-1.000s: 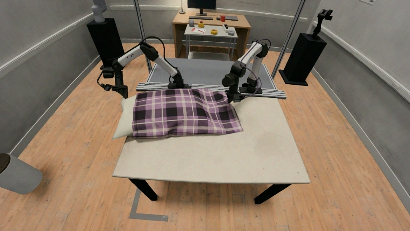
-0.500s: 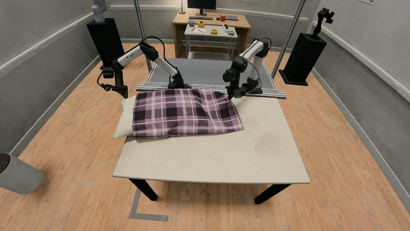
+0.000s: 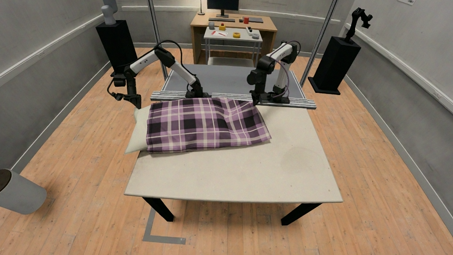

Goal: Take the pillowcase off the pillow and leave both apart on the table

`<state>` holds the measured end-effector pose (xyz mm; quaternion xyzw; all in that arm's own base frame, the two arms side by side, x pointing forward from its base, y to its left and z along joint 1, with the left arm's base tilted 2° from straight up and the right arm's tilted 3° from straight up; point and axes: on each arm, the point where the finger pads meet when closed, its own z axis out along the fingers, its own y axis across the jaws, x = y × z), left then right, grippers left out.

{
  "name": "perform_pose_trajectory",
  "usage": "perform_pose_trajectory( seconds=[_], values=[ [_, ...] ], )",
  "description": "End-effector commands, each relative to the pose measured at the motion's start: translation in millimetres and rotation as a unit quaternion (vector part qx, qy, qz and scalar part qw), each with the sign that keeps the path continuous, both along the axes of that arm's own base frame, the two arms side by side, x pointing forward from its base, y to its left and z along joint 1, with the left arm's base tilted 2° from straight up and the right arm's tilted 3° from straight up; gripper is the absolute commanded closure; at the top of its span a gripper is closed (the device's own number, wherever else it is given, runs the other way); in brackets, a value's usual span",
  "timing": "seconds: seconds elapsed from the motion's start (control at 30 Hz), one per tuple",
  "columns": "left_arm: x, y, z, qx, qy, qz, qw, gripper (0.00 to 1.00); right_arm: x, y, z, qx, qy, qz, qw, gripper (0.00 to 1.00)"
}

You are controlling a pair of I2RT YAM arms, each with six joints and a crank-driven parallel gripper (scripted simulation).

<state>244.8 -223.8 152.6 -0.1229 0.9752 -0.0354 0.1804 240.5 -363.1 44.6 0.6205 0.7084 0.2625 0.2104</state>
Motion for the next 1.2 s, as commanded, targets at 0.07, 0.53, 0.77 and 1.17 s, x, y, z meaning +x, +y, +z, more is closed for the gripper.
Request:
perform_pose_trajectory(
  seconds=[0.07,0.53,0.77,1.17],
  values=[
    [1,8,20,0.008,0.0,0.003,1.0,0.99,2.3,8,-5,0.003,0.004,0.01,1.0,0.99],
    [1,10,28,0.008,-0.003,0.003,1.0,0.99,3.5,0,0,-0.01,0.0,0.009,1.0,0.99],
    [-1,12,23,0.015,0.004,0.003,1.0,0.99,3.5,0,0,-0.01,0.0,0.009,1.0,0.99],
    [-5,17,12,0.029,0.016,0.003,0.999,0.99,3.7,0,0,-0.012,0.0,0.009,1.0,0.99]
  ],
)
